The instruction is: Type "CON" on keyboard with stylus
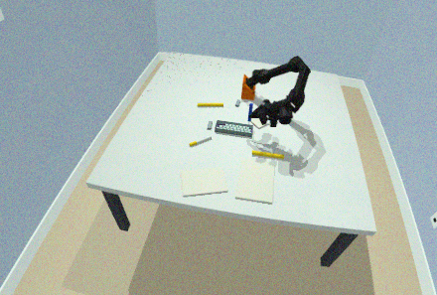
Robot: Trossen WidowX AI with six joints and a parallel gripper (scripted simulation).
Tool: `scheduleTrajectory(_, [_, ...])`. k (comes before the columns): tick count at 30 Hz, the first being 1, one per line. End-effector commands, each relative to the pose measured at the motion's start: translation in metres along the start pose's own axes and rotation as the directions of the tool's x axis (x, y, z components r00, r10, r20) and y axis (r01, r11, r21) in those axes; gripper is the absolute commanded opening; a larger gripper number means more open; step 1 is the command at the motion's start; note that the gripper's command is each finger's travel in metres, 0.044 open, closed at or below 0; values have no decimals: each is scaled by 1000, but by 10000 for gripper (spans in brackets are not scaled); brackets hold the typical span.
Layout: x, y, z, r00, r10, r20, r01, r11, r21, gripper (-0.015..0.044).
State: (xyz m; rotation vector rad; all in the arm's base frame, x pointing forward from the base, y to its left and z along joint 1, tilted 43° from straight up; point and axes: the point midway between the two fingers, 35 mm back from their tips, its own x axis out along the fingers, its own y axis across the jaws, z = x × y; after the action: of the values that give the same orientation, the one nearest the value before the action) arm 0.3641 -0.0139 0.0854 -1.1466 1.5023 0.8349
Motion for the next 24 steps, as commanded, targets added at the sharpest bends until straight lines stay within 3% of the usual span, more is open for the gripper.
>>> scheduleTrajectory(1, [-7,-4,5,1000,-17,-23,13,986,-164,0])
scheduleTrajectory(5, [-11,-7,8,999,-29,-34,19,966,-258,0])
scheduleTrajectory(24, [7,2,36,999,-28,-33,19,966,-258,0])
